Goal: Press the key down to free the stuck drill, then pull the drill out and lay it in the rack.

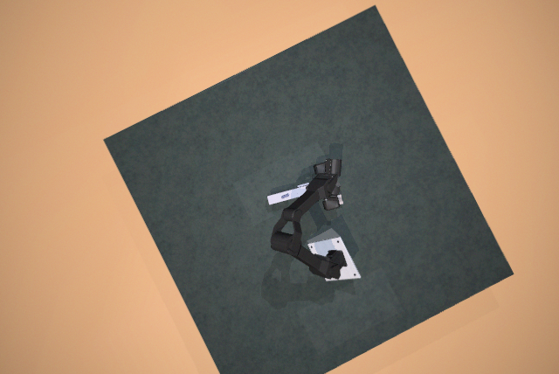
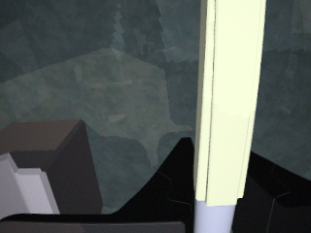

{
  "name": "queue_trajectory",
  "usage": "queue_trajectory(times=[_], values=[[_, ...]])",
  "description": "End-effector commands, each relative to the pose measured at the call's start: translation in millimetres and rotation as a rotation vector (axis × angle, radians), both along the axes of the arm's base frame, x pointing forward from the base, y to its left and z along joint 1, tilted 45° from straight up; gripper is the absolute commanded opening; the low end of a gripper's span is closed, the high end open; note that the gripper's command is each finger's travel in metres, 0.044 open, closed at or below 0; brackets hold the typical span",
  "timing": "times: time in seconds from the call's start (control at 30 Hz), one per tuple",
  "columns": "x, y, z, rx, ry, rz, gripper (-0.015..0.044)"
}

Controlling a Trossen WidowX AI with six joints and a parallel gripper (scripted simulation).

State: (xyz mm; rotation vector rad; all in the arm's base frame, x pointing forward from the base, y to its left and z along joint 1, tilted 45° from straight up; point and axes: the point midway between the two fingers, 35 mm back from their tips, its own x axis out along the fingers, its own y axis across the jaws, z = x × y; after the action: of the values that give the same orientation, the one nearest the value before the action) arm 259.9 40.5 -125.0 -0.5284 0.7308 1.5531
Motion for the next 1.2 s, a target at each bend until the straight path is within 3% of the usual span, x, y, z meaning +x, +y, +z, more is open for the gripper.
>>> queue_trajectory(times=[0.0, 1.17], values=[[4, -7, -3, -0.004, -0.012, -0.003, 0.0000], [2, -45, -41, -0.007, -0.013, -0.003, 0.0000]])
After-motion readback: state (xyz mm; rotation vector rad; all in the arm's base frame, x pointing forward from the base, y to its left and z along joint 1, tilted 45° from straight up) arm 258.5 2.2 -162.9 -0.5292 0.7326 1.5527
